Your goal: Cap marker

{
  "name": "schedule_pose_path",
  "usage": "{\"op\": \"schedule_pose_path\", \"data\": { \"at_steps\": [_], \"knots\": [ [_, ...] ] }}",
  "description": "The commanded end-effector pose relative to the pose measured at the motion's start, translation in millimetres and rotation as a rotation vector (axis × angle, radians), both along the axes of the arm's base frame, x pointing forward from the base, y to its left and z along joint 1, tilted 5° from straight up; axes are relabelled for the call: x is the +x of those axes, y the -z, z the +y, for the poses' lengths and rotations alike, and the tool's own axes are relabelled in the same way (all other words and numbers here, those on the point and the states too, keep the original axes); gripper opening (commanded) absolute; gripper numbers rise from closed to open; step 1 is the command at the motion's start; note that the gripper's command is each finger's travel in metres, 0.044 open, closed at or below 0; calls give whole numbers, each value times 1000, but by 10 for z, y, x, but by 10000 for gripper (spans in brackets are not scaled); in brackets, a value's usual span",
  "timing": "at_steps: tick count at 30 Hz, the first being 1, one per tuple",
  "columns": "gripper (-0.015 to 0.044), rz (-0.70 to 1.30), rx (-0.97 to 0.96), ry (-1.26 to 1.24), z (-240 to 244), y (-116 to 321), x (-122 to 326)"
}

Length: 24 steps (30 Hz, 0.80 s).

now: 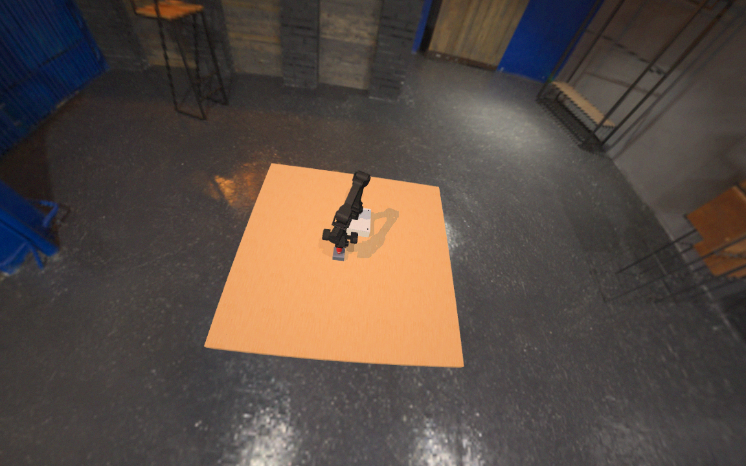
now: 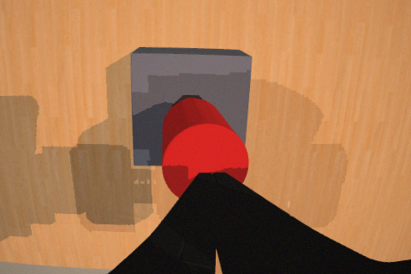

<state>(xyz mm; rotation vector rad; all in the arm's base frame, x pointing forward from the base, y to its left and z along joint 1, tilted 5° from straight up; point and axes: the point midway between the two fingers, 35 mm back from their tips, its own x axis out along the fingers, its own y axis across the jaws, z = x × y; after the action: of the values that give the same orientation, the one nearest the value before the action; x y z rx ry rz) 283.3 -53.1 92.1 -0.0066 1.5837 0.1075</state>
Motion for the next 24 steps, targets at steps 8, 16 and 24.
{"op": "schedule_pose_path", "data": {
  "at_steps": [8,16,24],
  "knots": [
    [0,7,-1,4,9,168,-20],
    [0,7,-1,4,16,277,-23],
    [0,-7,-1,0,15,235,5]
  ]
}}
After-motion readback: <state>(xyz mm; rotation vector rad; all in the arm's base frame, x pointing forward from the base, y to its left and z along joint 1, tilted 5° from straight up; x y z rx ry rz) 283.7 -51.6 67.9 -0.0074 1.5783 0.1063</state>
